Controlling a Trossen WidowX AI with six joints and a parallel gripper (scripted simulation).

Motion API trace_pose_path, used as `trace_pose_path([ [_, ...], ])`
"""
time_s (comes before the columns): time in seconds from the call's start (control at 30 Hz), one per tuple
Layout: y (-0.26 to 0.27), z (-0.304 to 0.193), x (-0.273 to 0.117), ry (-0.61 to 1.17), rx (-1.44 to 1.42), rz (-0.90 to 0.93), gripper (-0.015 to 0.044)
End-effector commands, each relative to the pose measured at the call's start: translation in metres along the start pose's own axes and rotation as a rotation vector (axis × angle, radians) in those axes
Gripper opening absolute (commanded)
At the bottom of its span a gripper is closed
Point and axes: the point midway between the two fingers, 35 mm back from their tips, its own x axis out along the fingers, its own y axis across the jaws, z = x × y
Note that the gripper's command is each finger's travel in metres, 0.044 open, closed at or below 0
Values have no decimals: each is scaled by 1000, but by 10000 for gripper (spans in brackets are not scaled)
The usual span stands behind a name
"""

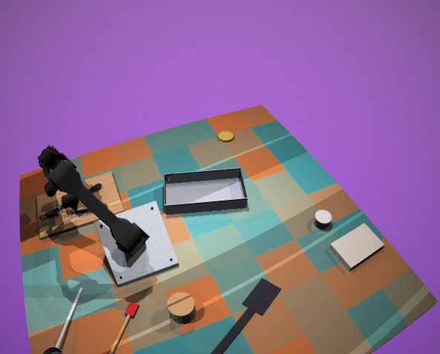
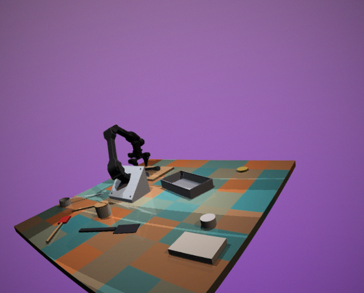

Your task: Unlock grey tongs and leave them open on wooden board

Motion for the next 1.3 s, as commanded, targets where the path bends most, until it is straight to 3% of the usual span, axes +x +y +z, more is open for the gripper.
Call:
trace_pose_path([
  [0.0, -10, 27, -20, -18, -14, -29, 440],
  [0.43, 5, 143, -109, -79, -77, -102, 440],
  [1.27, 6, 143, -108, -76, -74, -96, 440],
])
